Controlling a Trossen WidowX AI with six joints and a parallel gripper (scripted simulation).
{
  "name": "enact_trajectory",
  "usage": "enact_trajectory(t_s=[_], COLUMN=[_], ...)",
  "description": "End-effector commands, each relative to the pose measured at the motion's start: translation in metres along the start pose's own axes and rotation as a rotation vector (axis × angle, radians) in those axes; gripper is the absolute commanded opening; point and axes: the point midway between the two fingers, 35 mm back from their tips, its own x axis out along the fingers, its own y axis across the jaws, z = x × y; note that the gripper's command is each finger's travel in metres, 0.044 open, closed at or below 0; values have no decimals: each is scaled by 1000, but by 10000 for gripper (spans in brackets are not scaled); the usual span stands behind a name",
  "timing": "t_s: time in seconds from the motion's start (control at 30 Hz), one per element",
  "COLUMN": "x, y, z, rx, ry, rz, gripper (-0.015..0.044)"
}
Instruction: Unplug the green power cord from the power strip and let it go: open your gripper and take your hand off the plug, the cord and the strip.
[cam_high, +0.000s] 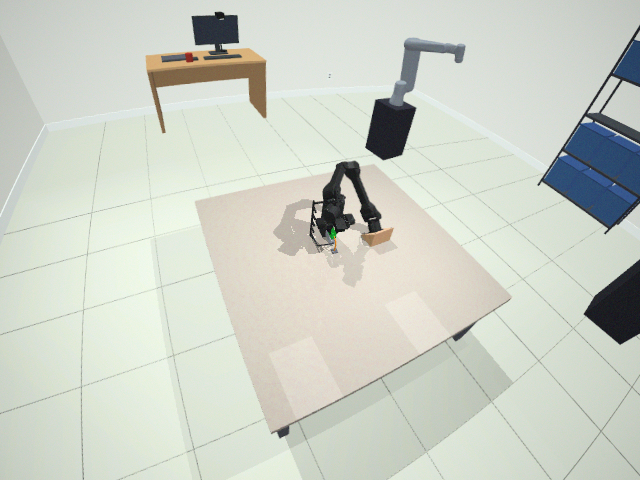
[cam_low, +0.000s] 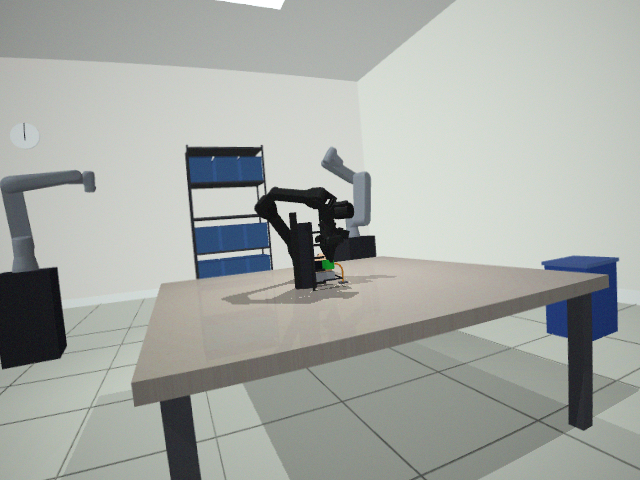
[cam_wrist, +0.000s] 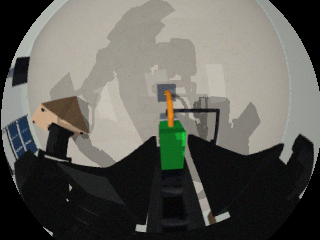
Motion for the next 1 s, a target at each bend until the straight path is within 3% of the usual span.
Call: enact_trajectory(t_s=[0.0, 0.13, 0.4, 0.97], x=[3, 1, 1, 0], y=[0, 0, 0, -2], z=[-1, 0, 0, 23], rx=[-7, 0, 0, -2], ry=[5, 0, 0, -1], rz=[-3, 1, 1, -1], gripper=[160, 55, 2, 0])
